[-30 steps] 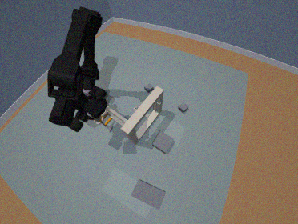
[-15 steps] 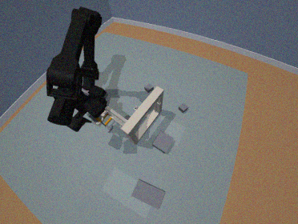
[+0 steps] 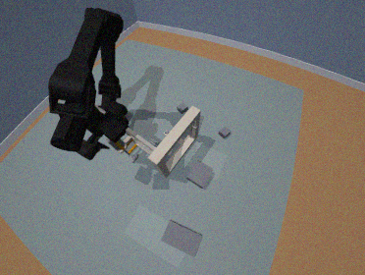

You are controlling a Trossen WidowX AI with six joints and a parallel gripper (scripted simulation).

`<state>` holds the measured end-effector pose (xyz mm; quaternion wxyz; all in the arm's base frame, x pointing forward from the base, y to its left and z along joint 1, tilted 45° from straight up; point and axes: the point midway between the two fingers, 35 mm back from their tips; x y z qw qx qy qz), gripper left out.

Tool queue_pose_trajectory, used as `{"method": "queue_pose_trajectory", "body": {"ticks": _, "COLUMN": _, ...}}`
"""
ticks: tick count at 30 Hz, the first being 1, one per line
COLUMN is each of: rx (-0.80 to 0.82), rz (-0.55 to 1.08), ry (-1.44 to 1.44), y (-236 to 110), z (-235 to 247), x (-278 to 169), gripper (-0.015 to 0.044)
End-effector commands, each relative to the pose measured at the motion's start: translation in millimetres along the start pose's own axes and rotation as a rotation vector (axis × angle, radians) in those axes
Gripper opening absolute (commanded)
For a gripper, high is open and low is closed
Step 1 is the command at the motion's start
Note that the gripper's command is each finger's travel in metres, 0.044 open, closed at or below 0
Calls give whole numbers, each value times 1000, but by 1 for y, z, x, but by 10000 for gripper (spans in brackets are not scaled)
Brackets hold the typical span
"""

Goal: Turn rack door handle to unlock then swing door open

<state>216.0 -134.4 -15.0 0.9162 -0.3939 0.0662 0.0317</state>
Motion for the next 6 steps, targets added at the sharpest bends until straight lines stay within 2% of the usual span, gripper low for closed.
{"method": "queue_pose_trajectory", "body": {"ticks": 1, "rx": -5, "rz": -2, "ry": -6, "y": -6, "z": -1, "x": 0, "gripper": 295}}
{"method": "queue_pose_trajectory", "body": {"ticks": 6, "rx": -5, "rz": -1, "ry": -5, "y": -13, "z": -1, "x": 0, "gripper": 295}}
Point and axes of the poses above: the point midway between the two fingers, 35 mm back from their tips, its own y axis out along the fingers, its own z axis across the jaws, x = y × z, and after that the axes turned 13 degrees about y, right-handed
